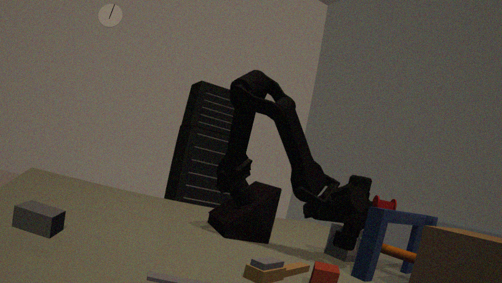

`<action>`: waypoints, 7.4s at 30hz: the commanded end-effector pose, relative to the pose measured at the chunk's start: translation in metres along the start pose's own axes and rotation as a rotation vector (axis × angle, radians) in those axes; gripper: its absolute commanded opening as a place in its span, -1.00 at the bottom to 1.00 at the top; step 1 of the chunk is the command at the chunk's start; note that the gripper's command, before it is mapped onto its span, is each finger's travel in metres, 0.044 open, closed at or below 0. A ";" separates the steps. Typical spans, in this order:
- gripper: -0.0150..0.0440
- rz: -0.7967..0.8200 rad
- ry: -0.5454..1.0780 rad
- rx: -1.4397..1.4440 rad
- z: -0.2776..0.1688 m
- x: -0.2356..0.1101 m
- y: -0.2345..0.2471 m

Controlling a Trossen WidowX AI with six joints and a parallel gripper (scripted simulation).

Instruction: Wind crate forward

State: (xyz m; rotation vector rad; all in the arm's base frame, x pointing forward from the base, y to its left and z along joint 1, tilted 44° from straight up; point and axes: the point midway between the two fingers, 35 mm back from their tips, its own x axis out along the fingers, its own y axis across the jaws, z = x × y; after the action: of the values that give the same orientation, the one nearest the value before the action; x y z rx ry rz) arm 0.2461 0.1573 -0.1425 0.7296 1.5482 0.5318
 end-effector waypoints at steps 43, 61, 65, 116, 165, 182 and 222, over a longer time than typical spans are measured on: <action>0.32 0.008 0.003 -0.001 0.000 0.000 0.001; 0.32 0.008 0.003 -0.001 0.000 0.000 0.001; 0.32 0.008 0.003 -0.001 0.000 0.000 0.001; 0.32 -0.007 -0.002 -0.001 0.000 0.000 -0.006; 0.32 -0.008 0.001 0.008 0.006 -0.045 -0.006; 0.32 -0.008 -0.003 0.012 0.006 -0.111 0.044; 1.00 -0.956 0.029 0.498 0.008 -0.024 0.095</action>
State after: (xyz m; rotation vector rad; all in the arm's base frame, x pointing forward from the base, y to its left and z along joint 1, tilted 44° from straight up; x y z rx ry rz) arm 0.2711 0.1936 -0.0540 0.3768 1.9042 -0.3974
